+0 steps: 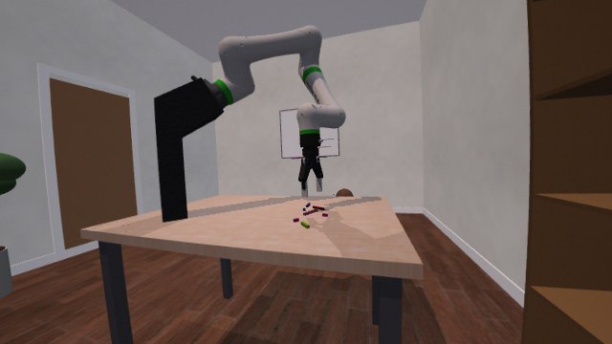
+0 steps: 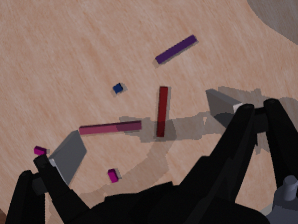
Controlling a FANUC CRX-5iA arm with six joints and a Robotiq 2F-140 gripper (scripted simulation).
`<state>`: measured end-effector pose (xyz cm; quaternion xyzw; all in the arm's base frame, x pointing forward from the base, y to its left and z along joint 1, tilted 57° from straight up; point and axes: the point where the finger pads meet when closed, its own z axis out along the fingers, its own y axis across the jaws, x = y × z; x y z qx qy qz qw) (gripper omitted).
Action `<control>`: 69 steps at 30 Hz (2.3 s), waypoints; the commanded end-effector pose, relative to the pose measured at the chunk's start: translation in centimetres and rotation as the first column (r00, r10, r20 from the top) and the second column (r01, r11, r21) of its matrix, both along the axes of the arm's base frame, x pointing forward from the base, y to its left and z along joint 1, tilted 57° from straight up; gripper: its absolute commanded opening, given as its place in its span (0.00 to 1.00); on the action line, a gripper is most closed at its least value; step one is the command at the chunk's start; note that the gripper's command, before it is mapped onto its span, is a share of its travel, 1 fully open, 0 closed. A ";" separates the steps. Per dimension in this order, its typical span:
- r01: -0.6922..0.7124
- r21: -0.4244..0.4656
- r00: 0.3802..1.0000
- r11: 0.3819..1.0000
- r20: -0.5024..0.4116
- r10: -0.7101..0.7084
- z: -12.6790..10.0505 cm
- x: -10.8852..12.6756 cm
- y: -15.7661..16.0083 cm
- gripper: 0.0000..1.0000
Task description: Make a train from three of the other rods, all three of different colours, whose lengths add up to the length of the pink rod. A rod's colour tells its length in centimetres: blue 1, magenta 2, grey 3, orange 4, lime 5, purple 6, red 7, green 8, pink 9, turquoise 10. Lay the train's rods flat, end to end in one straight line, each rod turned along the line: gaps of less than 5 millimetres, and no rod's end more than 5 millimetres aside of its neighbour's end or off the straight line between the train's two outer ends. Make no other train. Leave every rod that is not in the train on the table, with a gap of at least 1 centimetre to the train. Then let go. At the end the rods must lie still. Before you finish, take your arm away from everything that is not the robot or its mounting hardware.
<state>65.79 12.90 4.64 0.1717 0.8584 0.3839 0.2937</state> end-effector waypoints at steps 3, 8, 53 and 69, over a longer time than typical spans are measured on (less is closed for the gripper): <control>0.109 0.110 0.988 0.988 -0.124 -0.096 -0.3 -0.6 -0.2 1.00; 0.206 0.193 0.962 0.959 -0.222 -0.162 -0.6 -1.1 -0.3 1.00; 0.800 0.379 0.528 0.465 -0.812 -0.247 -2.2 -4.1 -0.9 0.15; 0.800 0.379 0.528 0.465 -0.812 -0.247 -2.2 -4.1 -0.9 0.15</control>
